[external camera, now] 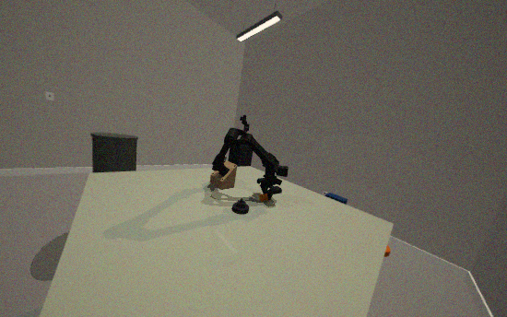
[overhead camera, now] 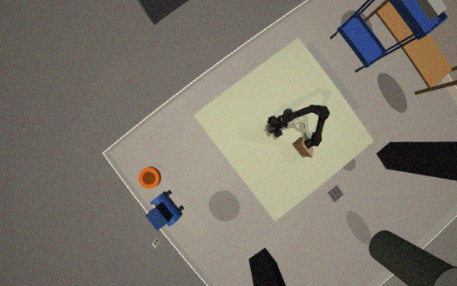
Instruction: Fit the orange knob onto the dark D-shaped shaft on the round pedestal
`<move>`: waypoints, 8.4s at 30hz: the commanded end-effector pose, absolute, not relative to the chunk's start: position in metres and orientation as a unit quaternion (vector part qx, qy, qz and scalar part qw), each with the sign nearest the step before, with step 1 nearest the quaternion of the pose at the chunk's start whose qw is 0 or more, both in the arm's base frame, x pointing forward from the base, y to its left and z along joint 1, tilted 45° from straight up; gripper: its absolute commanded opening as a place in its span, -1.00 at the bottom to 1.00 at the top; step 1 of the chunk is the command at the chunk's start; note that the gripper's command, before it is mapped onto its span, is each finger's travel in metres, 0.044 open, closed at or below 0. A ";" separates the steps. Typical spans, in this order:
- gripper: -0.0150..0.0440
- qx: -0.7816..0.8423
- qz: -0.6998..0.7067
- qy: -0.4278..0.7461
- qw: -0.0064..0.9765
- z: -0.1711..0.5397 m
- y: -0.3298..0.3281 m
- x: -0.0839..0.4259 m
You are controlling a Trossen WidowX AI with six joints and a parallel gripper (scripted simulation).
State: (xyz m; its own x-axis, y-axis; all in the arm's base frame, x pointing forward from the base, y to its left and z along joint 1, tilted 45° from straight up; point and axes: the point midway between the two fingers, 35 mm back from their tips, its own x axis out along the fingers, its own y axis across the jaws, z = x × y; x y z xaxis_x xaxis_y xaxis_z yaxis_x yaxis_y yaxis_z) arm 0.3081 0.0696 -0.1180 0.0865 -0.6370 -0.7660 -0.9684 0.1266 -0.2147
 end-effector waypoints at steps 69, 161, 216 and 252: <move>0.30 -0.438 0.497 0.368 0.653 -0.068 0.030 0.291; 1.00 -0.297 -0.240 0.641 0.665 0.007 0.100 0.285; 1.00 -0.277 -0.260 0.633 0.675 -0.057 0.037 0.293; -0.11 -0.278 -0.262 0.632 0.674 -0.076 0.017 0.292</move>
